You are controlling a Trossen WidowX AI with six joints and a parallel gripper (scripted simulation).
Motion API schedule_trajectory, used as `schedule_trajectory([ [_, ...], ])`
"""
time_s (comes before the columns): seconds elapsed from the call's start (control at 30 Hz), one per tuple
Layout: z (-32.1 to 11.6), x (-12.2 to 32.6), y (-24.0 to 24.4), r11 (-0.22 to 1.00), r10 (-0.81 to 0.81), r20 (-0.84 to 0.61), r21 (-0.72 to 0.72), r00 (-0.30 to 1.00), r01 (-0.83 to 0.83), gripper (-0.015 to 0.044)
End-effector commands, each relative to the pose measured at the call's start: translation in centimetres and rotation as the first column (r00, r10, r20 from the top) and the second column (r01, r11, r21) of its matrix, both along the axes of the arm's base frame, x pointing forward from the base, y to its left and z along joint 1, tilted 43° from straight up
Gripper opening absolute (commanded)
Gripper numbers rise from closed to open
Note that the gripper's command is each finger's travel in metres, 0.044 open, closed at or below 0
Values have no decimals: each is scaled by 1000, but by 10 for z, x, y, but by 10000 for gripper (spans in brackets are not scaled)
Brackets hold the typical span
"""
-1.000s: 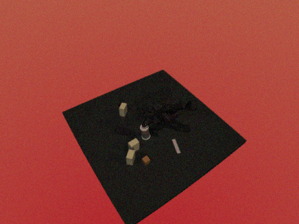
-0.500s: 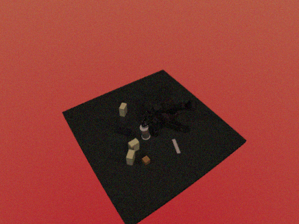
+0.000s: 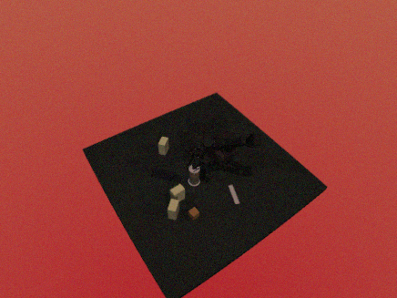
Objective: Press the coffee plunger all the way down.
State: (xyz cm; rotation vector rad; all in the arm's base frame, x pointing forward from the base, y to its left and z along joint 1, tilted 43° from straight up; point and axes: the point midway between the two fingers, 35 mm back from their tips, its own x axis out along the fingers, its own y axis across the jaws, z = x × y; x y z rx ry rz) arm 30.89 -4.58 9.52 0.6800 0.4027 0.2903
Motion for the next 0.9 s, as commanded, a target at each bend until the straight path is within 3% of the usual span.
schedule_trajectory([
  [0.0, -1, 0, -1, 1000, -6, -2, -5, 1000, 6, 313],
  [0.17, -1, 0, -1, 1000, -6, -2, -5, 1000, 6, 440],
  [0.4, 7, -3, -13, 1000, -2, -14, -10, 1000, 2, 440],
  [0.67, 57, -31, -49, 1000, 5, -17, 7, 1000, -5, 440],
  [0.87, 59, -32, -50, 1000, 6, -15, 8, 1000, -6, 440],
])
